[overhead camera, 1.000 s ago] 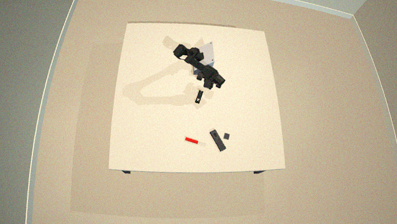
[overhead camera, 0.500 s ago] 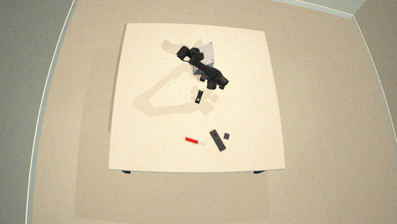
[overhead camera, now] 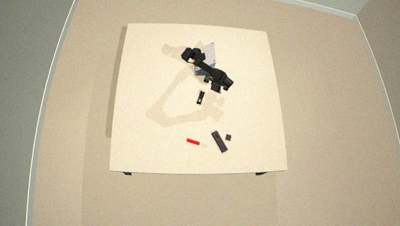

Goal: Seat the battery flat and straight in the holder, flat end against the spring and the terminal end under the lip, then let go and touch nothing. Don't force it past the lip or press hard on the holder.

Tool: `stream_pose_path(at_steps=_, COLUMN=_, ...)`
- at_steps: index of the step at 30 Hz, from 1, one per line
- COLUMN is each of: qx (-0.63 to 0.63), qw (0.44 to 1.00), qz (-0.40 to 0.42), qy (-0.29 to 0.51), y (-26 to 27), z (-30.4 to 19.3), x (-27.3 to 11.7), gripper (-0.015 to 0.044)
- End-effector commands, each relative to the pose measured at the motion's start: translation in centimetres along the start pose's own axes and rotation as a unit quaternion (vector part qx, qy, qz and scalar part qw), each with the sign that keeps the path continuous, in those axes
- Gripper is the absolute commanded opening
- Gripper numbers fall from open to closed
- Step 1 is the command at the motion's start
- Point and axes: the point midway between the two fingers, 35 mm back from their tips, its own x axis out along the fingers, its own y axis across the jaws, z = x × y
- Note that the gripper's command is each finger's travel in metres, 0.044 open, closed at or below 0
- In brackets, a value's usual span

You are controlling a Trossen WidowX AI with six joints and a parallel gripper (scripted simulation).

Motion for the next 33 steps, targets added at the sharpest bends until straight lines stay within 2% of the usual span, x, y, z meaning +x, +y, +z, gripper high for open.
stream_pose_path(at_steps=1, qx=0.004, qw=1.000, qz=0.011, qy=-0.002, y=0.6, z=0.2, x=-2.9, gripper=0.0000)
stream_pose_path(at_steps=6, qx=0.004, qw=1.000, qz=0.010, qy=-0.001, y=0.6, z=-0.1, x=-7.4, gripper=0.0000)
stream_pose_path(at_steps=18, qx=0.001, qw=1.000, qz=0.009, qy=-0.004, y=0.6, z=-0.1, x=-7.3, gripper=0.0000)
stream_pose_path(at_steps=19, qx=-0.006, qw=1.000, qz=0.009, qy=-0.003, y=0.6, z=0.0, x=-7.3, gripper=0.0026)
stream_pose_path(at_steps=23, qx=-0.157, qw=0.988, qz=0.009, qy=-0.004, y=1.1, z=0.0, x=-6.1, gripper=0.0131)
stream_pose_path(at_steps=27, qx=-0.334, qw=0.942, qz=0.008, qy=-0.006, y=1.6, z=0.1, x=-4.5, gripper=0.0234)
stream_pose_path(at_steps=33, qx=-0.577, qw=0.816, qz=0.007, qy=-0.007, y=2.2, z=0.1, x=-2.2, gripper=0.0234)
